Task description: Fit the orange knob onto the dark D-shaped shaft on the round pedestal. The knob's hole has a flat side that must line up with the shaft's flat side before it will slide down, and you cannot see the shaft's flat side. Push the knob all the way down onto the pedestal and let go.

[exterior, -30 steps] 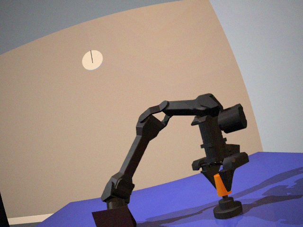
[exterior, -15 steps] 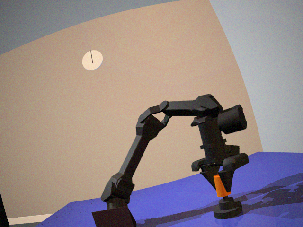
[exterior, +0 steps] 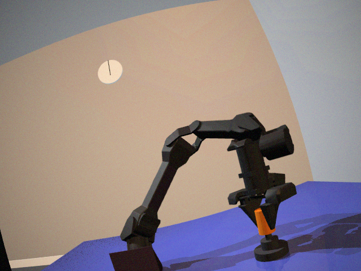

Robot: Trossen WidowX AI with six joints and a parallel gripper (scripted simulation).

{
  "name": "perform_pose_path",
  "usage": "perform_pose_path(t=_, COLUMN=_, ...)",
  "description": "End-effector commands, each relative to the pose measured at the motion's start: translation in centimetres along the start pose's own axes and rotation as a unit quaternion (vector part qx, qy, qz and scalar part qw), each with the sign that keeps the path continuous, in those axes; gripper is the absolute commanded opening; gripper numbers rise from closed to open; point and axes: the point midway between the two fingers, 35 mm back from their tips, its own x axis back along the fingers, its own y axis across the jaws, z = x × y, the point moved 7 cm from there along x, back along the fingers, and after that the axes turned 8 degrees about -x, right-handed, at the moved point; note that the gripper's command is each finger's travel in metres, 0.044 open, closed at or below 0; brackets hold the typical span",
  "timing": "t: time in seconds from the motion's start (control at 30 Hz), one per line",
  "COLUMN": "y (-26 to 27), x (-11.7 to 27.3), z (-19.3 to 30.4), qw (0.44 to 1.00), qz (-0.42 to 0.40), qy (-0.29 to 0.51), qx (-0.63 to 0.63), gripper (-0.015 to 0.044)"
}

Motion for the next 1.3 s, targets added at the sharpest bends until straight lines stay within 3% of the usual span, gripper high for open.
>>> perform_pose_path(t=0.0, y=-0.17, x=0.39, z=-0.10, qw=1.000, qz=0.001, qy=-0.004, qx=0.002, gripper=0.0000)
perform_pose_path(t=0.27, y=-0.36, x=0.58, z=-0.18, qw=0.994, qz=0.001, qy=-0.004, qx=0.106, gripper=0.0000)
perform_pose_path(t=1.27, y=-0.08, x=0.03, z=-0.18, qw=0.994, qz=0.001, qy=-0.004, qx=0.106, gripper=0.0000)
